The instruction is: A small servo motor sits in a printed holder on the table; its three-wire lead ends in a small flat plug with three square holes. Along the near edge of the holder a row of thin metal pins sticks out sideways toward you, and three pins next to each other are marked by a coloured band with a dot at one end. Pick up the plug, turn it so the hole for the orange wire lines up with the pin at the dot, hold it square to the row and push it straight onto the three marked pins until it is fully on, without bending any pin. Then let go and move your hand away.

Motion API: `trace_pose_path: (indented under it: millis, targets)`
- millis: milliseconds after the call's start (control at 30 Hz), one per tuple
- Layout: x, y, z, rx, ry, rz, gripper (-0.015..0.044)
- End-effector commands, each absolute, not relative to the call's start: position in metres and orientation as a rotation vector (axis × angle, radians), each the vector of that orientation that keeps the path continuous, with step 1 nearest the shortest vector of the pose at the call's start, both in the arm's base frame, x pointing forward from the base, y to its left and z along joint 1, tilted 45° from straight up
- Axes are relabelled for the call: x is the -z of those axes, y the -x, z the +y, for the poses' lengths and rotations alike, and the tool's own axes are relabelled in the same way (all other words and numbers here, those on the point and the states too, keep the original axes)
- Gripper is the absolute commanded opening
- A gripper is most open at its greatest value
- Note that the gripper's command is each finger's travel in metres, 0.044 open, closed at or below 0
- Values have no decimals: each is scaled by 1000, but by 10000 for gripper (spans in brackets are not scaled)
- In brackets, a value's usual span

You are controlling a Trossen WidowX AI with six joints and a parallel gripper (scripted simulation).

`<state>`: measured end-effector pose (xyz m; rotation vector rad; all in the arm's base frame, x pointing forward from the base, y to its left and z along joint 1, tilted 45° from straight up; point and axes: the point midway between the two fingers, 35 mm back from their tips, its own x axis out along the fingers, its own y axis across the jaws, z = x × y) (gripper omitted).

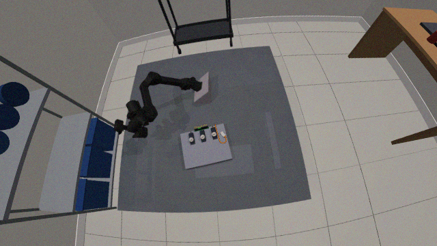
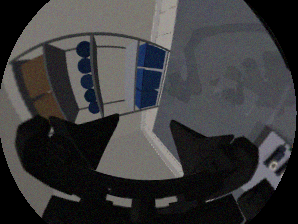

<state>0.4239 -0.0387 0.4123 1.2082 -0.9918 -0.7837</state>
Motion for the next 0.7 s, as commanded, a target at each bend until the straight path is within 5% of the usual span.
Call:
trace_pose_path:
  millis: [0, 333, 667]
  targets:
    - [-413, -424, -39, 783, -1206, -991, 374]
    - [-426, -418, -44, 742, -1093, -937, 115]
    - [-443, -408, -48, 660, -889, -827, 115]
